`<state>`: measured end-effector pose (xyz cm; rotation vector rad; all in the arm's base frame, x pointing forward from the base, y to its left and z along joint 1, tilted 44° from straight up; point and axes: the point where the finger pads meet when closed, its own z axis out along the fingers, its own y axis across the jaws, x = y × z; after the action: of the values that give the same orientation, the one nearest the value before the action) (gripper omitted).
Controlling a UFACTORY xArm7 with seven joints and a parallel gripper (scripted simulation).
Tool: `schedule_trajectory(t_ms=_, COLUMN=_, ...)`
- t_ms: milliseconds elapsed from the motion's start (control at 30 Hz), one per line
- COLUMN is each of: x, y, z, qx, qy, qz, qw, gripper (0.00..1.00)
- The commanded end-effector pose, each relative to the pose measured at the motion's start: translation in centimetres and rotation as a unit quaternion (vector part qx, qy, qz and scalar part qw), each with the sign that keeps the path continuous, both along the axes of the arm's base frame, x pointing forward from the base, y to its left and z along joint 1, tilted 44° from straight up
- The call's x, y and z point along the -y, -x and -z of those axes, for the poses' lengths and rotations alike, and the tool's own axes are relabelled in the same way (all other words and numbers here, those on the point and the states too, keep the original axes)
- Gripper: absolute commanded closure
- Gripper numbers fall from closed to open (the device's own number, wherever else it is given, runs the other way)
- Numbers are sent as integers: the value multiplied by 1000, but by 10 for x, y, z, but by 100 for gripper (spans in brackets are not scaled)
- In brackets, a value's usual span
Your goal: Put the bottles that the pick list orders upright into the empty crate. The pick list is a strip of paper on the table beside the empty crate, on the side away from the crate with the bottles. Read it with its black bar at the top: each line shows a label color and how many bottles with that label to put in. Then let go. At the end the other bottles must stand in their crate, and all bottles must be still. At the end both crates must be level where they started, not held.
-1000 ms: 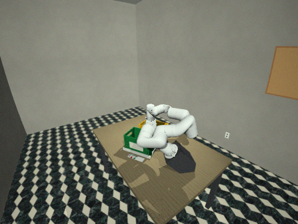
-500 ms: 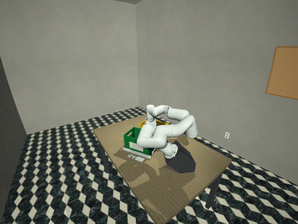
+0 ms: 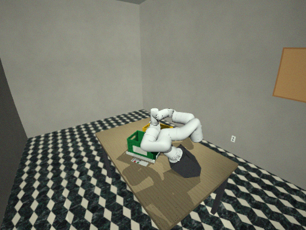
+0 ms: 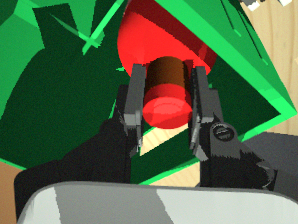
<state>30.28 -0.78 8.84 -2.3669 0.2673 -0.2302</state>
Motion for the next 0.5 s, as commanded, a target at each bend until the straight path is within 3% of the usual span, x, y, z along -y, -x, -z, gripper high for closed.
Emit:
schedule_trajectory(t_ms=0, x=0, y=-1, z=1, qx=1, qy=1, qz=1, qw=1000, gripper=100)
schedule_trajectory(t_ms=467, x=-4, y=-3, z=6, qx=1, qy=1, qz=1, qw=1000, gripper=100)
